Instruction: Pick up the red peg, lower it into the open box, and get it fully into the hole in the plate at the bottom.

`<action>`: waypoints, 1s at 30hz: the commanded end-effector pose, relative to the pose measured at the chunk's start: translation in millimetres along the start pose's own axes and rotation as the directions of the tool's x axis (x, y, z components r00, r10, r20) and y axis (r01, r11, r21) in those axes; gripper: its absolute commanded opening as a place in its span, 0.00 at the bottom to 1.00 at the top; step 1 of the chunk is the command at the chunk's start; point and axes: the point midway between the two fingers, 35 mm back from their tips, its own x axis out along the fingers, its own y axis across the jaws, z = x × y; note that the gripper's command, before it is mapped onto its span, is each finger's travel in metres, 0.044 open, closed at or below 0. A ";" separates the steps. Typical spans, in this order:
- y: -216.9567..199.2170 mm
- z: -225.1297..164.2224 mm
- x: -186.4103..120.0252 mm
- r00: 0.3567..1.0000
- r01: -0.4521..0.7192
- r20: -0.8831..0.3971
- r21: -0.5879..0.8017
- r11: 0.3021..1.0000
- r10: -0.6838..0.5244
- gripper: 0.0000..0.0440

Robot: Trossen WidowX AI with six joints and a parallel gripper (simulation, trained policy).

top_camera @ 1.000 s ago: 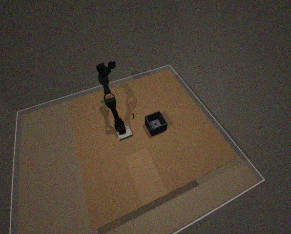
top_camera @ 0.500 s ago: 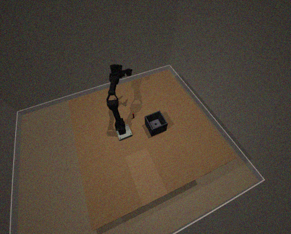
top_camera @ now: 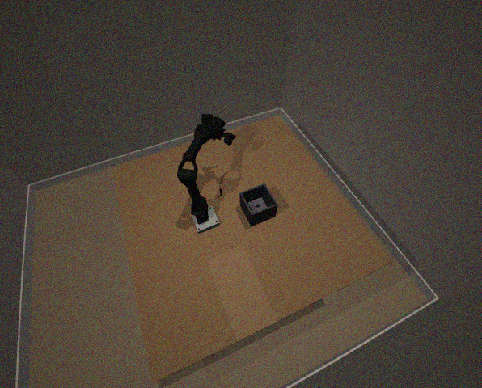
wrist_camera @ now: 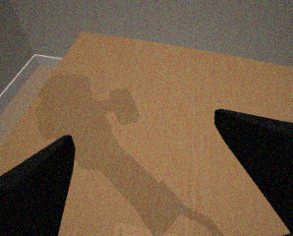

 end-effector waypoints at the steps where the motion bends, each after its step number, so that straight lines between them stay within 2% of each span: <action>1: -26.5 -14.6 1.8 0.996 0.039 -0.079 0.118 0.992 -0.030 1.00; 8: -63.9 -44.3 1.0 0.973 0.131 -0.223 0.305 0.943 -0.063 1.00; 15: -92.9 -74.9 -7.5 0.930 0.245 -0.361 0.465 0.851 -0.071 1.00; 22: -112.7 -106.0 -20.7 0.872 0.371 -0.486 0.589 0.718 -0.052 1.00; 30: -124.3 -142.5 -39.1 0.791 0.519 -0.612 0.669 0.531 -0.003 1.00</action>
